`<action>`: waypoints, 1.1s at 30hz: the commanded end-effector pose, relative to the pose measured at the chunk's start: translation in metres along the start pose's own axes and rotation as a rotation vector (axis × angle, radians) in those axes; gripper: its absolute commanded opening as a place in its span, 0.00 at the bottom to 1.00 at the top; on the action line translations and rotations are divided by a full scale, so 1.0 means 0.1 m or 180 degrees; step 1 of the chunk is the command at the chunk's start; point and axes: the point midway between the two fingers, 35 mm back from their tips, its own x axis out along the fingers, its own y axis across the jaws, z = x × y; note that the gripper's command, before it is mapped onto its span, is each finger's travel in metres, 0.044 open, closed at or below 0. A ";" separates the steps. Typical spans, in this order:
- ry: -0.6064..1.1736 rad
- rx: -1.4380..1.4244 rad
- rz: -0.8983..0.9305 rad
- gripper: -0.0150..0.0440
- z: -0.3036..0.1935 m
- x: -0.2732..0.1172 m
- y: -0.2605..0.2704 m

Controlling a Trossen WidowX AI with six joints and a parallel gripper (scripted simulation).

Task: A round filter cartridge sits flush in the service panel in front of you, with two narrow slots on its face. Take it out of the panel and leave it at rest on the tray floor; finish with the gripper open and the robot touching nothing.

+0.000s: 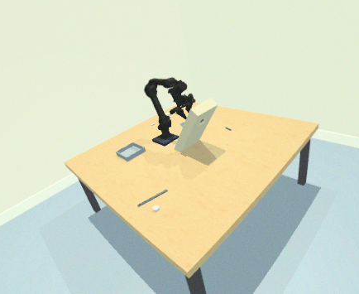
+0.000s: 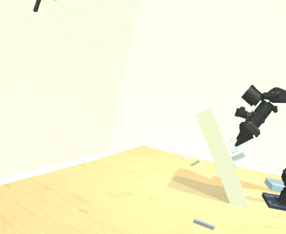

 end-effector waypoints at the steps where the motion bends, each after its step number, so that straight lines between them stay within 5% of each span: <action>1: -0.0029 -0.0013 0.0005 0.25 0.06 -0.17 0.00; 16: -0.0017 -0.0013 0.0005 0.25 0.05 -0.83 0.01; 33: 0.0032 -0.0031 -0.0013 0.25 0.09 -0.73 -0.43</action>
